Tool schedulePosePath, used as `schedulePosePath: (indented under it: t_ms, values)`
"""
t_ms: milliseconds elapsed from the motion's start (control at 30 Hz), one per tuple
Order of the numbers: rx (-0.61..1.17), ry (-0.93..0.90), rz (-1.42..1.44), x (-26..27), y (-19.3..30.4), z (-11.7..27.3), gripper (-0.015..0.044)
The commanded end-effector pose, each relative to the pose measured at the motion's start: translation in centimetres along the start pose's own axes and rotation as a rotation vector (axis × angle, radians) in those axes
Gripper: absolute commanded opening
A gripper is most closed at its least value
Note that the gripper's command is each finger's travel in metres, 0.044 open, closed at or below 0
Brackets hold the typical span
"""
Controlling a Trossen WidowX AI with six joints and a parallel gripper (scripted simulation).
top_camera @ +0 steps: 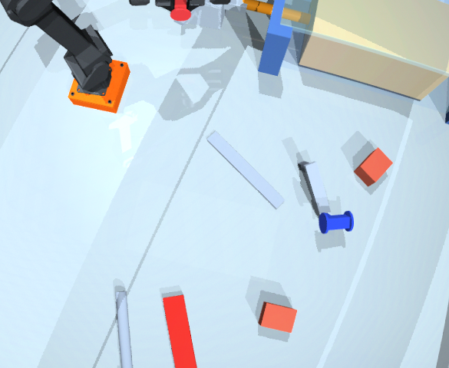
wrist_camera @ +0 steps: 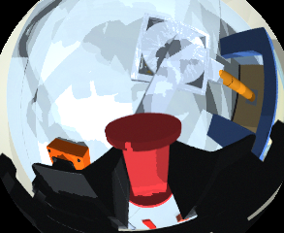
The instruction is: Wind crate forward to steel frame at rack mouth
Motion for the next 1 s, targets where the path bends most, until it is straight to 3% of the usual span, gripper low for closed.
schedulePosePath:
  t_ms: [0, 967]
  values:
    - [0.03, 0.015, -0.012, -1.0, 0.7, -0.1, 0.0]
    - [0.031, 0.017, -0.013, -4.2, 2.2, 0.0, 0.0]
Point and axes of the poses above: the point midway between the two fingers, 35 mm back from their tips, its own z axis back along the fingers, its own x axis across the jaws, y = z × x, the point moved 9 cm from there along z, back along the fingers, and after that the axes turned 14 degrees about z, right-handed, at the moved point
